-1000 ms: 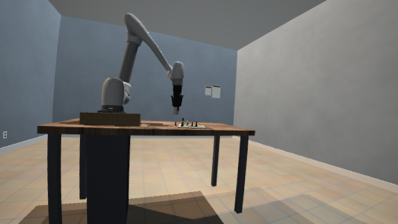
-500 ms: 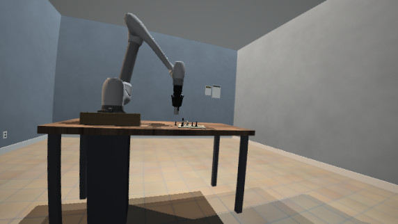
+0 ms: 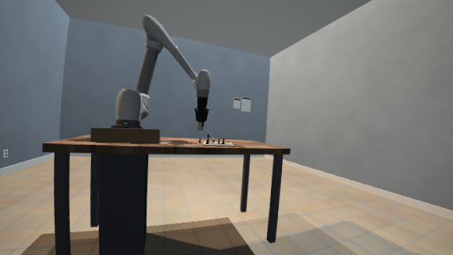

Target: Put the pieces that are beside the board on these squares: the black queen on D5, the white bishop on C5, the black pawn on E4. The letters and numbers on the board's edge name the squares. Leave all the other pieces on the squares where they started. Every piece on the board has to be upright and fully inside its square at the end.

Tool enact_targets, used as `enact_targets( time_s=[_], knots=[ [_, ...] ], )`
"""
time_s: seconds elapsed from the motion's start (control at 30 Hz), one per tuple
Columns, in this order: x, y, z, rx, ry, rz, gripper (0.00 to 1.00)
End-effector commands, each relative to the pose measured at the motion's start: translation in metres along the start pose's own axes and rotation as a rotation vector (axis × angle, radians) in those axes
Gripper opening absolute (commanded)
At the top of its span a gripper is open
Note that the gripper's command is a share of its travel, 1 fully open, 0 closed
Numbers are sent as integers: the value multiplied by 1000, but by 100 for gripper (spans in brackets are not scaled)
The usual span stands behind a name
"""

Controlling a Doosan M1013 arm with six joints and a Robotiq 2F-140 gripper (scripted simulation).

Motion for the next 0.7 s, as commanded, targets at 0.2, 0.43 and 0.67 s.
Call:
enact_targets(
  time_s=[0.2, 0.43, 0.67],
  knots=[
    [0, 5, 0, 1, -13, -1, 20],
    [0, 15, 0, 1, -13, -1, 20],
    [0, 23, 0, 1, -13, -1, 20]
  ],
)
Point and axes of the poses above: the point where the finger pads meet when closed, its own y axis out along the fingers, its own z axis across the jaws, x = y × z, the point moved 2 cm from there along -y, back along the fingers, and after that the axes turned 3 degrees about -y, right-handed, at the moved point
